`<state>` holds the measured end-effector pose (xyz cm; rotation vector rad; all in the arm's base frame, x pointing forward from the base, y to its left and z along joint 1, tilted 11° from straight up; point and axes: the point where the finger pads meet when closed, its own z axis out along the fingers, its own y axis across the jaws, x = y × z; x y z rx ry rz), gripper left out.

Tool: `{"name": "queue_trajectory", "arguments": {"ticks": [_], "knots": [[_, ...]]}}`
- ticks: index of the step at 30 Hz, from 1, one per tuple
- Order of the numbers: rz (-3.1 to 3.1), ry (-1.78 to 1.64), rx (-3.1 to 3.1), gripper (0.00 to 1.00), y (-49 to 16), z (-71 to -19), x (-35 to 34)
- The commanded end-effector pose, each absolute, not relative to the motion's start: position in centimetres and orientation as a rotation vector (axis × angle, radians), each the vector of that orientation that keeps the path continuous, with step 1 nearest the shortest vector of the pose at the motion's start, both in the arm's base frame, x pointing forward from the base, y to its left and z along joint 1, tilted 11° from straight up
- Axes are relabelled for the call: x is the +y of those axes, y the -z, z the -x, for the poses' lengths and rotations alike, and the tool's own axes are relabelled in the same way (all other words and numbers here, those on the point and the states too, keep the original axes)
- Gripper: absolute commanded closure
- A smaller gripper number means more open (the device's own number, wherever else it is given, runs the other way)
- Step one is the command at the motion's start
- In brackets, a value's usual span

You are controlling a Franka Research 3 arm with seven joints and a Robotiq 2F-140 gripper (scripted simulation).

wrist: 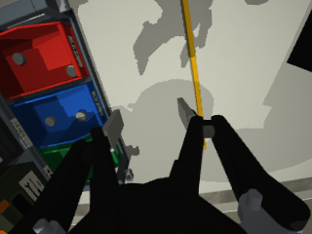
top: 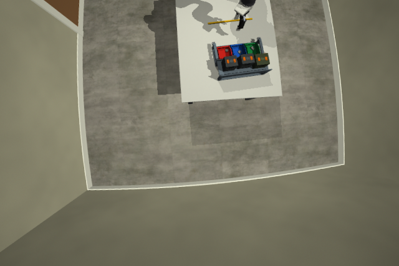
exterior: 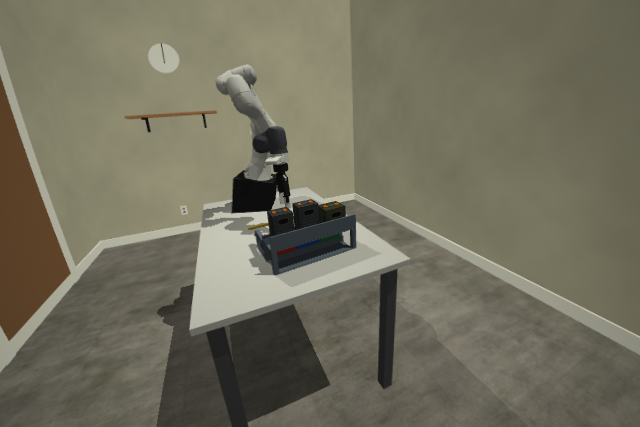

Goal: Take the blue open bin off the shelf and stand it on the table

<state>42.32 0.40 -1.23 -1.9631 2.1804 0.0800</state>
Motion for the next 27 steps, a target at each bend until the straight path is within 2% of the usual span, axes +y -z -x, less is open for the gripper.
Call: {"name": "queue_trajectory", "arguments": {"ticks": [1, 6, 18, 23, 27], "knots": [[2.026, -0.090, 2.151, 0.43, 1.5, -41.9, 0.2], [2.026, -0.090, 2.151, 0.43, 0.7, -47.0, 0.0], [2.026, -0.090, 2.151, 0.43, 0.7, -47.0, 0.0], [2.026, -0.090, 2.151, 0.43, 0.3, -52.2, -0.5], [2.026, -0.090, 2.151, 0.43, 0.3, -52.2, -0.5]]}}
